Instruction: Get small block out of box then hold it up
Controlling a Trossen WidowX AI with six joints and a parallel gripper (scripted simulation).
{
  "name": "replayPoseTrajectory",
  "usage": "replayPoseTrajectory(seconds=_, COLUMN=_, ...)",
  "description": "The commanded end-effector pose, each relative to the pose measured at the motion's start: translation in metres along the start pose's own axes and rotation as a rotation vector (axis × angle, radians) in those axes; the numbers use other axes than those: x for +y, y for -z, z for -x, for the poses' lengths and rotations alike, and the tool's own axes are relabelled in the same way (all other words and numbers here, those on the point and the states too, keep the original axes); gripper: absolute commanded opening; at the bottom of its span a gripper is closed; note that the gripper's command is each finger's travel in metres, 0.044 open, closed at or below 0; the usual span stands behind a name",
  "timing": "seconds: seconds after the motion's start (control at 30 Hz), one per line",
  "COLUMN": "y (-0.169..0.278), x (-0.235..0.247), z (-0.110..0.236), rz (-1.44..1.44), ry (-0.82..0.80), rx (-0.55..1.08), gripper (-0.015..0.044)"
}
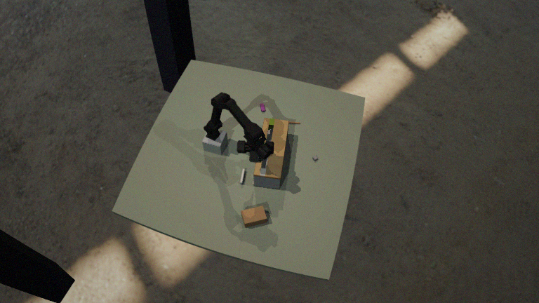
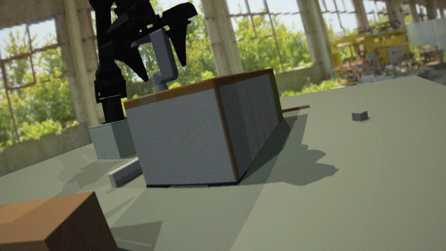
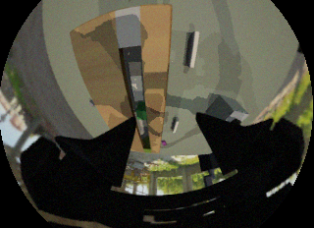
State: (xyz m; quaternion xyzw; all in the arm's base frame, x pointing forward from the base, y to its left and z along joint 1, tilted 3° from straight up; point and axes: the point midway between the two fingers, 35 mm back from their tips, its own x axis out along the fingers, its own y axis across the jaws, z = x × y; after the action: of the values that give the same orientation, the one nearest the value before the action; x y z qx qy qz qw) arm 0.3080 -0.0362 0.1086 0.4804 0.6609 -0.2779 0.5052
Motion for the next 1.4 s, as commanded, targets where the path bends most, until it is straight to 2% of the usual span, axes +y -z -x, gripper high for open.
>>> replayPoseTrajectory(seconds=0.0, y=0.030, x=-0.001, z=-0.013, rz=-0.090, ry=0.057, rx=0.039, gripper=0.0400)
replayPoseTrajectory(seconds=0.33, y=0.029, x=0.000, z=-0.015, rz=-0.090, ry=0.057, rx=0.039, gripper=0.0400)
replayPoseTrajectory(seconds=1.37, y=0.008, x=-0.002, z=-0.061, rz=-0.090, ry=0.057, rx=0.039, gripper=0.0400)
